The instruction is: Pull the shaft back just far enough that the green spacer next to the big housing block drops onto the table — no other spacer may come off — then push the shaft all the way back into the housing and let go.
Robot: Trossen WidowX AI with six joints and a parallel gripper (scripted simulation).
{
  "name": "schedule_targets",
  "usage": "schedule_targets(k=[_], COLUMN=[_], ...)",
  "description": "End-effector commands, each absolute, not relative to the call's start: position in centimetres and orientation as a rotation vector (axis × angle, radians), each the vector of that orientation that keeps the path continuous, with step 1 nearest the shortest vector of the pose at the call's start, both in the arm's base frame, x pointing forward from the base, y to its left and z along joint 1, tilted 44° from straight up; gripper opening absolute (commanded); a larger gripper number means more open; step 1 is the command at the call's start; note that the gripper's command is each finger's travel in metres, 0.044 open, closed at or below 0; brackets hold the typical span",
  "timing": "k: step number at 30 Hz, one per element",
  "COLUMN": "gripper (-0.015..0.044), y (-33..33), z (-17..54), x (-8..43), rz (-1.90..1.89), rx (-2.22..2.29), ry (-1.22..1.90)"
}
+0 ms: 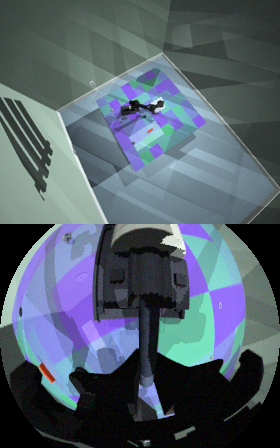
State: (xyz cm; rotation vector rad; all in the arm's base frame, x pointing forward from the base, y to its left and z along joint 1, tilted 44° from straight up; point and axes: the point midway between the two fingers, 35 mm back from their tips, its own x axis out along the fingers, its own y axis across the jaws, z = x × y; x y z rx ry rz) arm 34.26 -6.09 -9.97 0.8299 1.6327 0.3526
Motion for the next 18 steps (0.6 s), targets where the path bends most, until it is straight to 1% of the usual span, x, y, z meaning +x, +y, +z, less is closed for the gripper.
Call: schedule_targets(k=[1, 18], gripper=[0.0000, 0.0000], y=[-6.05, -6.00], z=[-9.94, -9.90], x=[34.17, 33.96], rz=[0.356, 0.356], rx=[0.829, 0.829], ry=[1.632, 1.632])
